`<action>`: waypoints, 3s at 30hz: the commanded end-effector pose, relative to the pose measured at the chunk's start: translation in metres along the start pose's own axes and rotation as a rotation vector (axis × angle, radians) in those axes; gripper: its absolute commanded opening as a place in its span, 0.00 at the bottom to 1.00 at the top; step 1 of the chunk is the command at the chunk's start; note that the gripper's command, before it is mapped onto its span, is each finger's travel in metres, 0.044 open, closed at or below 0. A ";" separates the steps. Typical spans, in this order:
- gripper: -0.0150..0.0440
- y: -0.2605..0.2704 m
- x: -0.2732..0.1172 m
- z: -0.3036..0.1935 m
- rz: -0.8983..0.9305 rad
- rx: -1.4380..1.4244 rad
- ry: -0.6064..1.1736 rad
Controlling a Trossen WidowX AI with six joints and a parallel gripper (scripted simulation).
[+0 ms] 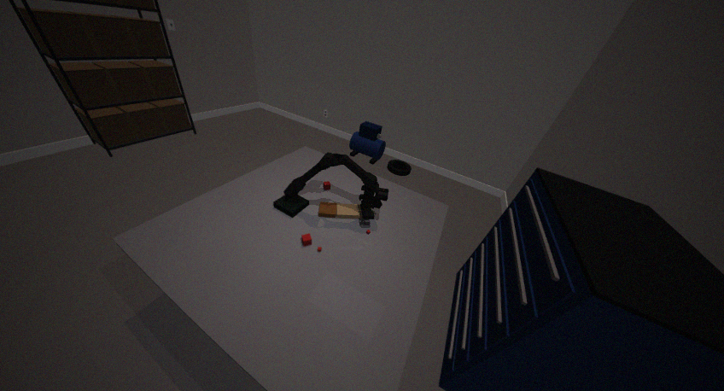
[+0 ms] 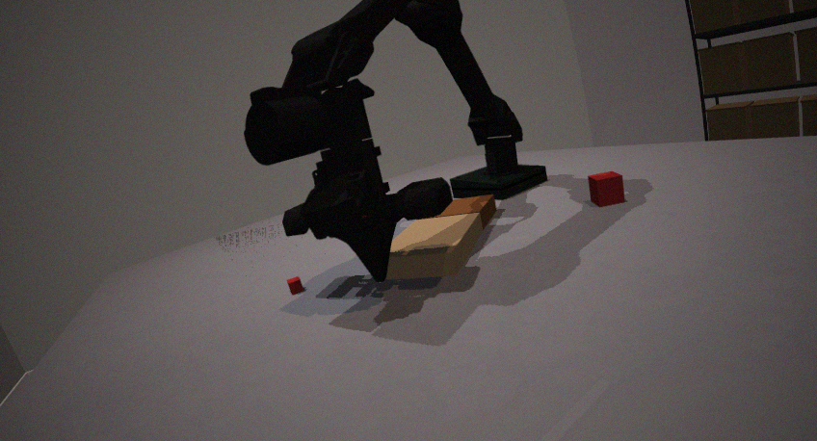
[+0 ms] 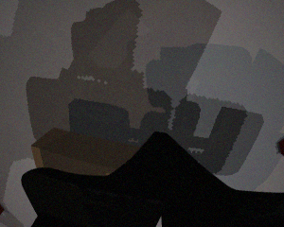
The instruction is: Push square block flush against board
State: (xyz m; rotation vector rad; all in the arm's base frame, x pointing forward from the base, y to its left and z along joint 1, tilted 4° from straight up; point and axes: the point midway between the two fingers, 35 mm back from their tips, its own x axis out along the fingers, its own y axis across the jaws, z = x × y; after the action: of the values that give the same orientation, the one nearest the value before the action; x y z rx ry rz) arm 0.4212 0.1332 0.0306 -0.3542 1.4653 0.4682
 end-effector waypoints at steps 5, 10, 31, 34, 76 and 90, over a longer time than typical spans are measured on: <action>0.25 0.000 -0.002 -0.015 -0.001 -0.004 0.004; 0.25 -0.001 -0.002 -0.022 -0.001 -0.004 0.005; 0.25 -0.002 -0.003 -0.010 -0.001 -0.004 0.004; 0.25 -0.002 -0.003 -0.005 -0.001 -0.004 0.004; 0.25 0.021 -0.054 0.009 0.003 -0.225 0.006; 0.25 0.063 -0.059 -0.025 0.007 -0.706 0.006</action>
State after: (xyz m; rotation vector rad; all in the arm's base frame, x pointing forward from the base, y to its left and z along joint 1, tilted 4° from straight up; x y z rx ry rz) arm 0.3772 0.1669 0.0862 -0.8150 1.3223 0.9119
